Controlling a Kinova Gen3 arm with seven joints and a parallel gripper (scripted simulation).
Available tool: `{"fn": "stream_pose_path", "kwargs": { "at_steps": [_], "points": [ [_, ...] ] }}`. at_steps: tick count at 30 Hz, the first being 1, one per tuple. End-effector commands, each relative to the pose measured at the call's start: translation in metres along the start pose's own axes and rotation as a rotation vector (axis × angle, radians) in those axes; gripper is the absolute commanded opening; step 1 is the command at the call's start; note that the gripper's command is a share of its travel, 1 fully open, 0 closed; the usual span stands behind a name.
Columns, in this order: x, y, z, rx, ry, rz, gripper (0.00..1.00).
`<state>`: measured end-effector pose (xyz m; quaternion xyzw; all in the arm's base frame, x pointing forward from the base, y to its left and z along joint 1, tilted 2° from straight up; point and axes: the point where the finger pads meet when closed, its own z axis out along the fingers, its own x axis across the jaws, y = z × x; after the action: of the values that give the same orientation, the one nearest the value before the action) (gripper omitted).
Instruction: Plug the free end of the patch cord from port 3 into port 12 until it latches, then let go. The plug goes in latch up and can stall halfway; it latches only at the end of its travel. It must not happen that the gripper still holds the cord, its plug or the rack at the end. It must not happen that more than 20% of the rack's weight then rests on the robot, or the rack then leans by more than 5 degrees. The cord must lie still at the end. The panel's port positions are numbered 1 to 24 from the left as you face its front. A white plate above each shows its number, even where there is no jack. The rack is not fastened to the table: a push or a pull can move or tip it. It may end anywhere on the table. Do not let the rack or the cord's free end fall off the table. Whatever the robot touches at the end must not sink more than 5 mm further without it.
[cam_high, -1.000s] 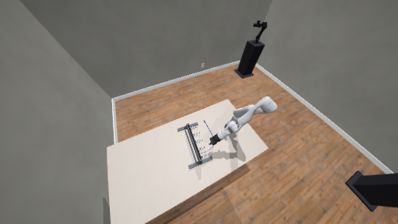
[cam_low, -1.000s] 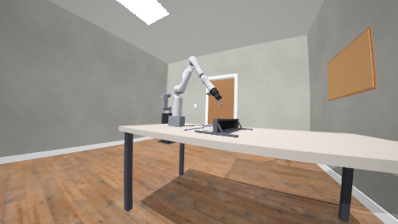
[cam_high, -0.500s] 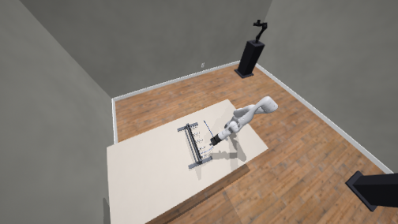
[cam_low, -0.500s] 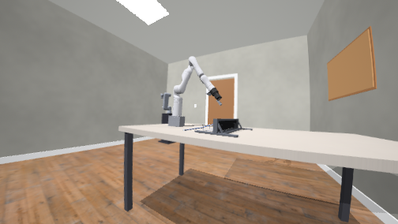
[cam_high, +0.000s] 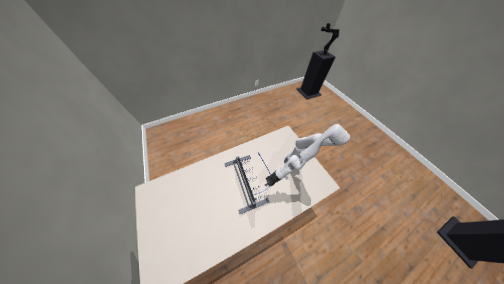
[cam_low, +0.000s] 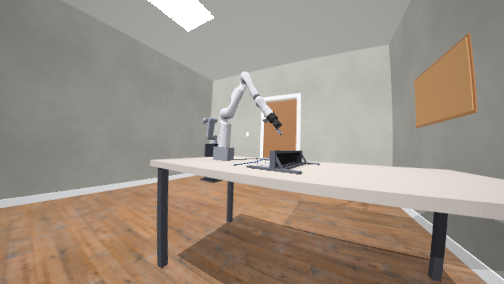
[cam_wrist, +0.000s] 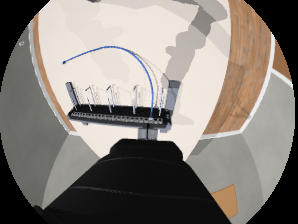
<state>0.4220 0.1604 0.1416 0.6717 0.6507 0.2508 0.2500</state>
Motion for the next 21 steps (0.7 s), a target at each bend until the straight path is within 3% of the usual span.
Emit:
{"fn": "stream_pose_path", "kwargs": {
  "at_steps": [1, 21],
  "points": [
    [-0.008, 0.002, 0.004, 0.0, -0.015, 0.012, 0.0],
    [-0.009, 0.003, 0.064, 0.0, -0.015, 0.012, 0.0]
  ]
}}
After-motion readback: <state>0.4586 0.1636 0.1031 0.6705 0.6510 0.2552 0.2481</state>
